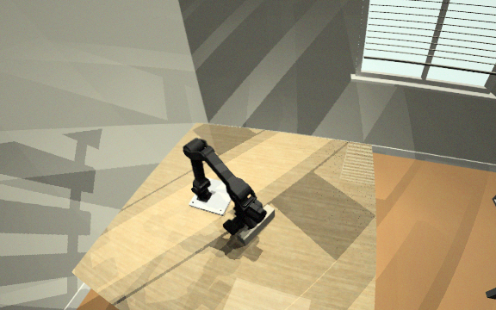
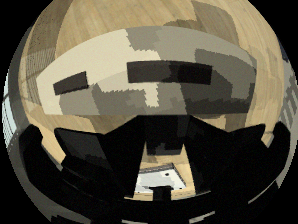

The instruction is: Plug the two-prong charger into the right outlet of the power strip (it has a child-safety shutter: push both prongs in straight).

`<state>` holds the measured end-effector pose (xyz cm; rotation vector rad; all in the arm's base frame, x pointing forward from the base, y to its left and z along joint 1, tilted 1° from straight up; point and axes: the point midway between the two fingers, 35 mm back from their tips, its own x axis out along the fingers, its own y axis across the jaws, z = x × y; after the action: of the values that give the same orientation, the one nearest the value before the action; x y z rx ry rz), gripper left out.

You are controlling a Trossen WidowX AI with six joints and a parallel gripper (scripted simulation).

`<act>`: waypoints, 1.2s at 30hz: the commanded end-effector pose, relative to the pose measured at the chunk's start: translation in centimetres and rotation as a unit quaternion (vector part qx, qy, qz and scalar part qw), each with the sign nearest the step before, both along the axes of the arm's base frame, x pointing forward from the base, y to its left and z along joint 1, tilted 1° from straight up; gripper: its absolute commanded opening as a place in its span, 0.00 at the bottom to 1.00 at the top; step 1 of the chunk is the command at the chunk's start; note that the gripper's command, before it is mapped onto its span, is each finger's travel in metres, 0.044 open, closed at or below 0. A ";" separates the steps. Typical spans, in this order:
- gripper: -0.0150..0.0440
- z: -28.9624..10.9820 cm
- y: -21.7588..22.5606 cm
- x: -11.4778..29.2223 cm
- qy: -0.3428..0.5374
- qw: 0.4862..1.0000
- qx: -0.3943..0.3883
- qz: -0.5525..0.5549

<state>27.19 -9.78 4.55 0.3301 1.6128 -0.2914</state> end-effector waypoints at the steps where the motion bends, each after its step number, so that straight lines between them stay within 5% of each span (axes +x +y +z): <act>1: 0.25 0.0 -0.4 1.0 -0.016 1.000 -0.006 0.000; 36: 0.25 0.0 -0.2 0.6 -0.016 1.000 -0.006 0.000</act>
<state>27.21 -9.79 4.58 0.3293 1.6090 -0.2917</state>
